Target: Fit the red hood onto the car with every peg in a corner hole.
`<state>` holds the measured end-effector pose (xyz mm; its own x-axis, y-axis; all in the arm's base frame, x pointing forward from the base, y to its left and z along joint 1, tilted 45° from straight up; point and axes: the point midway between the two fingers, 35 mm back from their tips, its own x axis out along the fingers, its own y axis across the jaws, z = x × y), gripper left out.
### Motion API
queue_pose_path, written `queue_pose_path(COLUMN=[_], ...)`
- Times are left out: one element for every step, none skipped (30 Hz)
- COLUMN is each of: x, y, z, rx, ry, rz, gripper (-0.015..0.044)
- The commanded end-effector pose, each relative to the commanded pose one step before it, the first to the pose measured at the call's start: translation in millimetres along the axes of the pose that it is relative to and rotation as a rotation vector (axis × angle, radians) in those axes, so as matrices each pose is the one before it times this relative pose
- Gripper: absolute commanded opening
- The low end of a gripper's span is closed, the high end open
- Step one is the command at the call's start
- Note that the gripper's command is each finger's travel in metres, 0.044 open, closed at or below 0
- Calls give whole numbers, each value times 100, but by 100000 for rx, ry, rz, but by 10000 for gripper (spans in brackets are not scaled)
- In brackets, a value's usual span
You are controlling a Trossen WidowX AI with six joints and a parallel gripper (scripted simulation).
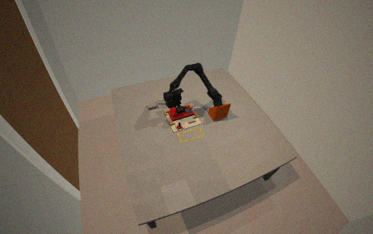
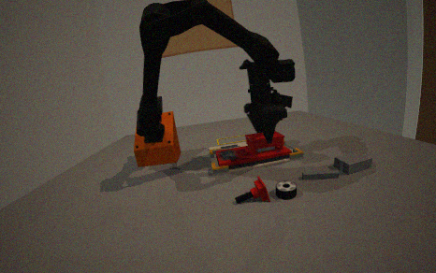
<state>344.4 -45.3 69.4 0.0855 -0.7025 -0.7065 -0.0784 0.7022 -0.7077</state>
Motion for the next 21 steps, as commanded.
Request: queue_pose_path(x=[-204,-42,-42,-42,-42,-42,-42,-42,1,3,4,6,7,8,9,9,9,9,9,9,9], y=[-3,2,2,2,2,2,2,2,0,0,0,0,0,0,0,0,0,0,0,0,0], z=[73,4,3,3,3,3,3,3,-1,-3,-4,-5,-6,-8,-8,-8,-8,-8,-8,-8,-8], rx=[631,7,7,7,7,7,7,7,-2,-3,-5,-6,-8,-9,-10,-10,-10,-10,-10,-10,-10], ry=[-161,-13,-13,-13,-13,-13,-13,-13,-5,-10,-15,-19,-24,-28,-30,-31,-31,-31,-31,-31,-31], rz=[137,8,8,8,8,8,8,8,-3,-5,-8,-10,-12,-15,-16,-16,-16,-16,-16,-16,-16], gripper=[0,0,0,0,0,0,0,0,0,0,0,0,0,0,0,0,0,0,0,0,0])
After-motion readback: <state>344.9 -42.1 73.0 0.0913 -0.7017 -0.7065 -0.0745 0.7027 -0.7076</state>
